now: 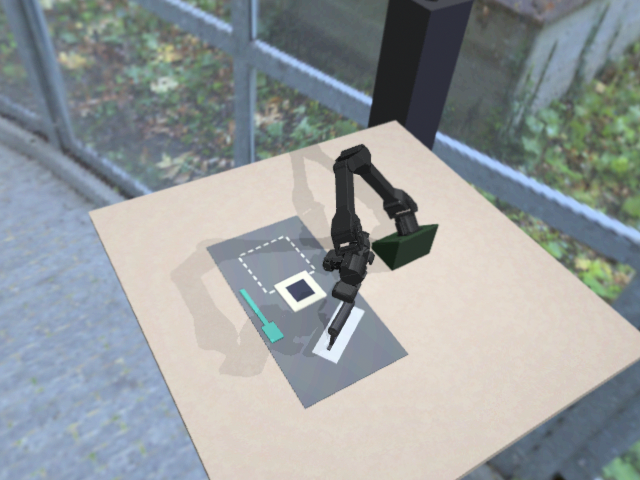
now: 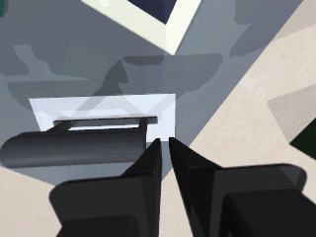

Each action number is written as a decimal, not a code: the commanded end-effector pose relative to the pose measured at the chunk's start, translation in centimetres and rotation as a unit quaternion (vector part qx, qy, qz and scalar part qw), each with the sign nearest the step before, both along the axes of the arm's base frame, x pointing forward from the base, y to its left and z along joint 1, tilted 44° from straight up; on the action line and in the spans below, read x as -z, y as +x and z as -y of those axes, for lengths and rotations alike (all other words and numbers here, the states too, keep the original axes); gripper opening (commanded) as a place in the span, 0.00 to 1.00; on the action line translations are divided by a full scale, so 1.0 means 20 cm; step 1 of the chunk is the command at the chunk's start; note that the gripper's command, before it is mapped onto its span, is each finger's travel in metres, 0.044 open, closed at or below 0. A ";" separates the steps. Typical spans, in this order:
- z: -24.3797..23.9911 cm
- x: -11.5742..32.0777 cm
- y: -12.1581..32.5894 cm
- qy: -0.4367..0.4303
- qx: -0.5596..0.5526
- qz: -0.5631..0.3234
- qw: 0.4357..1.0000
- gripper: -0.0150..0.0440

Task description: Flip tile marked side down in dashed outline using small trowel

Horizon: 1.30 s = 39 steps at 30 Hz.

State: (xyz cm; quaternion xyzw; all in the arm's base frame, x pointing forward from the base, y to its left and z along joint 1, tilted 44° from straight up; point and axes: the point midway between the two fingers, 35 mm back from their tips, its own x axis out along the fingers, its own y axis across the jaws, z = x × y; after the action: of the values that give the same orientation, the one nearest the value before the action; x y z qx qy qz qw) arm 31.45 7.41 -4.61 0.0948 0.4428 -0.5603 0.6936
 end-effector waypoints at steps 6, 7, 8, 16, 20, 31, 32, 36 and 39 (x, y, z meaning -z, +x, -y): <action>0.00 0.00 0.00 0.000 0.000 0.000 1.000 0.25; 0.00 0.00 0.00 0.000 0.000 0.000 1.000 0.25; 0.00 0.00 0.00 0.000 0.000 0.000 1.000 0.25; 0.00 0.00 0.00 0.000 0.000 0.000 1.000 0.34; 0.00 0.00 0.00 0.002 -0.002 -0.001 1.000 0.51; -0.12 -0.01 0.07 0.026 -0.118 -0.094 0.988 0.71; -0.12 -0.01 0.08 0.025 -0.130 -0.105 0.986 0.71; -0.14 0.00 0.11 0.024 -0.179 -0.152 0.972 0.71; -0.15 0.00 0.14 0.023 -0.215 -0.187 0.958 0.71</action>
State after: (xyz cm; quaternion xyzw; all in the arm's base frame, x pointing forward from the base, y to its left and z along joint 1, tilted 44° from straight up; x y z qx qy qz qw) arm 33.41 9.96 -4.69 -0.0548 0.5649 -0.4285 0.7031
